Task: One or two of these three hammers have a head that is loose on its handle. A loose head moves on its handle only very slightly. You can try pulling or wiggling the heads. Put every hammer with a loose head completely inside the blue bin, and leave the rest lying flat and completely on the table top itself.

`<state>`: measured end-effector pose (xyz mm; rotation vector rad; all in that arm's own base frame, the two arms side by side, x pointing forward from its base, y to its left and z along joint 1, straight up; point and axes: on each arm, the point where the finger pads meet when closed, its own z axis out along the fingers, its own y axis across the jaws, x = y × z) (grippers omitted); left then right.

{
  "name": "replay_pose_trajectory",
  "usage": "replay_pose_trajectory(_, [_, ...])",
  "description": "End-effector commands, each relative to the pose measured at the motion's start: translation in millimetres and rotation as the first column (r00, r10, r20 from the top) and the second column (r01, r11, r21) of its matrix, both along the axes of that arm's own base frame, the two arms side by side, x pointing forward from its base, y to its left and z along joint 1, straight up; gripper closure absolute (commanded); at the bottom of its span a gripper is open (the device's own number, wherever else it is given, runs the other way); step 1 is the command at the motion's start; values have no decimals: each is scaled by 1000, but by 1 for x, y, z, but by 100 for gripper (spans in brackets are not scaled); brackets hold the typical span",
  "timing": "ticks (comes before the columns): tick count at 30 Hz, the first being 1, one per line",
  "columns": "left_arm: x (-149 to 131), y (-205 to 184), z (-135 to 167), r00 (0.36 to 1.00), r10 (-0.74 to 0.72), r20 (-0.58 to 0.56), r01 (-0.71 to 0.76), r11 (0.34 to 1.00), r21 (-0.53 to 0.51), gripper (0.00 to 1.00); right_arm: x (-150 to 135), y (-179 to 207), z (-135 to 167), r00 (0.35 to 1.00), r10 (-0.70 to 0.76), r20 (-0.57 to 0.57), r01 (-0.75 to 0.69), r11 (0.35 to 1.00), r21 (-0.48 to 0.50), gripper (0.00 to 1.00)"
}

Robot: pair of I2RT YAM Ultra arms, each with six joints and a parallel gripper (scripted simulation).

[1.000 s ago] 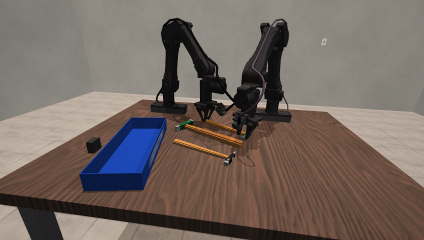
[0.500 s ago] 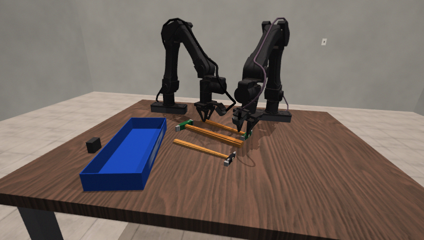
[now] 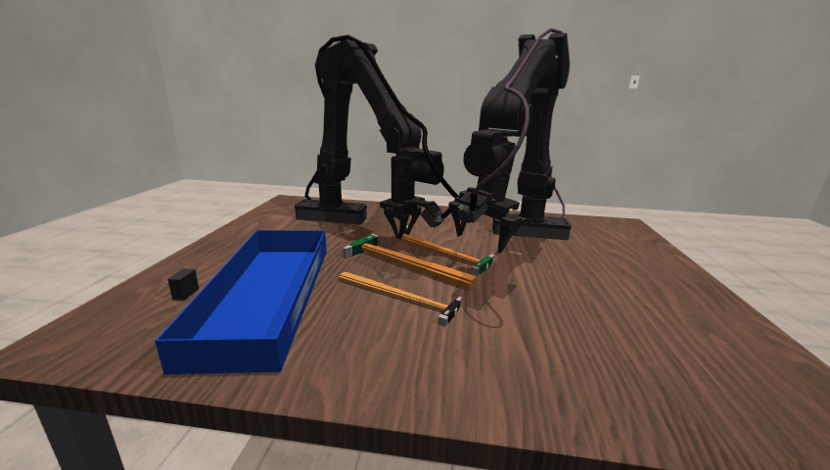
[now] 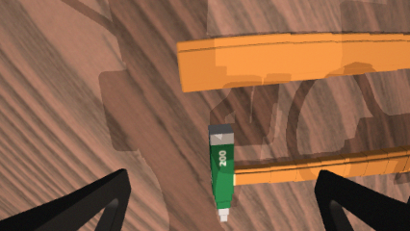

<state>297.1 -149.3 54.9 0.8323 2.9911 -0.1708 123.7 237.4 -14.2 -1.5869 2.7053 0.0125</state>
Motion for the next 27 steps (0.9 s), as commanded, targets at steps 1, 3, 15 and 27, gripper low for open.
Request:
replay_pose_trajectory(1, [-5, 4, 0, 999, -10, -32, 11, 1000, 23, 0, 0, -1, 0, 1000, -11, 2, 11, 1000, -8, 80])
replay_pose_trajectory(3, [-6, 4, -2, 999, -10, -37, 10, 1000, 23, 0, 0, -1, 0, 1000, -11, 2, 11, 1000, -8, 80])
replay_pose_trajectory(15, [-8, 3, -2, 937, -347, 50, 350, 934, -72, 0, 0, -1, 0, 1000, -11, 2, 11, 1000, -8, 80])
replay_pose_trajectory(27, [-21, 15, -10, 736, -665, 130, 677, 725, -128, 0, 0, -1, 0, 1000, -11, 2, 11, 1000, -8, 80])
